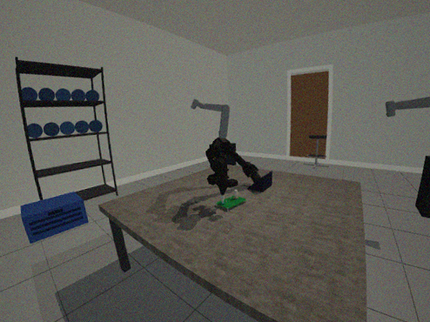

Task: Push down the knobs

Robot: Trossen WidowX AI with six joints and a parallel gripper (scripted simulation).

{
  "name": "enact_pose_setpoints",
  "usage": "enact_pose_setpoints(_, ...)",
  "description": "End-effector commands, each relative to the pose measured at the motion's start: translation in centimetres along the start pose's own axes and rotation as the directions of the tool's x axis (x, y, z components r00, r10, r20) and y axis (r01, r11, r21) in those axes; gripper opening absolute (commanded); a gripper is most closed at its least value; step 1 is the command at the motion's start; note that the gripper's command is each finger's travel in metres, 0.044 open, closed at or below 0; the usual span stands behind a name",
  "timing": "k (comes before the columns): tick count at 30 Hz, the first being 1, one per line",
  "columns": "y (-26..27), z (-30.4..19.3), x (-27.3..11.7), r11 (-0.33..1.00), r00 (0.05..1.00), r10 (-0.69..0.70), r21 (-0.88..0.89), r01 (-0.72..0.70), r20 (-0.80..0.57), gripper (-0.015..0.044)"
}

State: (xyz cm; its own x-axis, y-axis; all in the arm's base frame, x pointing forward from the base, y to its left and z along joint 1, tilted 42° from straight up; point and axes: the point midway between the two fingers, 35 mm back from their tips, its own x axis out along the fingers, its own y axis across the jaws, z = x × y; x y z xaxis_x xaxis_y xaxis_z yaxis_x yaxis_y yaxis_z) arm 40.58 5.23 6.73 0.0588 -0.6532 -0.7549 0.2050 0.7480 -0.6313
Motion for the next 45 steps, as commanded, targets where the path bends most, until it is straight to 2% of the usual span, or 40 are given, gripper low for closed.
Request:
enact_pose_setpoints(1, -0.21, 0.18, 0.50, 1.000, 1.000, -0.004, 0.004, 0.004, -0.001, 0.0000)
enact_pose_setpoints(45, -0.22, 0.18, 1.06, 1.000, 1.000, -0.005, 0.004, 0.005, 0.000, 0.0000)
